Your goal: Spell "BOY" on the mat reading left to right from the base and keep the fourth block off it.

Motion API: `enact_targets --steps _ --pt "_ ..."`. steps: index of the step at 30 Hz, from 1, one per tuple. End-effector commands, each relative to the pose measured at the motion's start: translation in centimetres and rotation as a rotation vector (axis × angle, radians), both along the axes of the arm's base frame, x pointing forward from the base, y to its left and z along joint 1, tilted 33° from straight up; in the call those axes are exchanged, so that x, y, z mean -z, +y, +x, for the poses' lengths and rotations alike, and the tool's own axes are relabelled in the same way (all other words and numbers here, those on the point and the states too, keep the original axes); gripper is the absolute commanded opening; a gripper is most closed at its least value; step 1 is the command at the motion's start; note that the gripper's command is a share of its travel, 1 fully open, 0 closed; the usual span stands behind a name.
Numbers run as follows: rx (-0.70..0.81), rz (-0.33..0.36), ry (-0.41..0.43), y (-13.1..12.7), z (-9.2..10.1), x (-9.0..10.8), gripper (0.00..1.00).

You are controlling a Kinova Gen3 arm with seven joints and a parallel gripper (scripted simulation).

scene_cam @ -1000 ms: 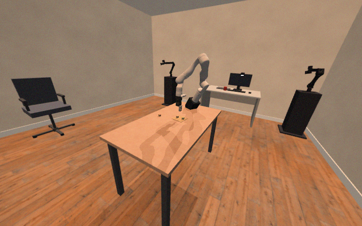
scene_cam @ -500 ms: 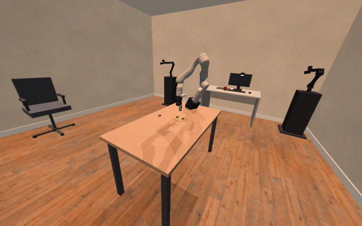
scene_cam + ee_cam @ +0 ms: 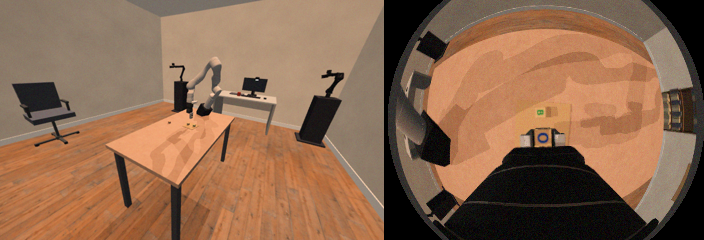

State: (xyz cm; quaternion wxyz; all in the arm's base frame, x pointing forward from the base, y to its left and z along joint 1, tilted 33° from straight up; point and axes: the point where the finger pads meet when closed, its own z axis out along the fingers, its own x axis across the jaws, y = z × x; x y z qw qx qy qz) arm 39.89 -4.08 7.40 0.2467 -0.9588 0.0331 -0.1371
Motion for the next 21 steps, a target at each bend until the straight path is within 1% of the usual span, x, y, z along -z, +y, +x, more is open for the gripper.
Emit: enact_targets --steps 1,3,5,15,19,21 --pt "-0.002 0.004 0.008 0.5 0.0 0.9 0.49" --pt "-0.002 0.004 0.008 0.9 0.2 1.6 0.49" --pt "-0.002 0.004 0.008 0.9 0.2 1.6 0.49" --pt "-0.002 0.004 0.008 3.1 1.5 5.5 0.49" --pt "-0.002 0.004 0.008 3.7 1.8 6.7 0.49" --pt "-0.002 0.004 0.008 3.8 1.9 6.9 0.49"
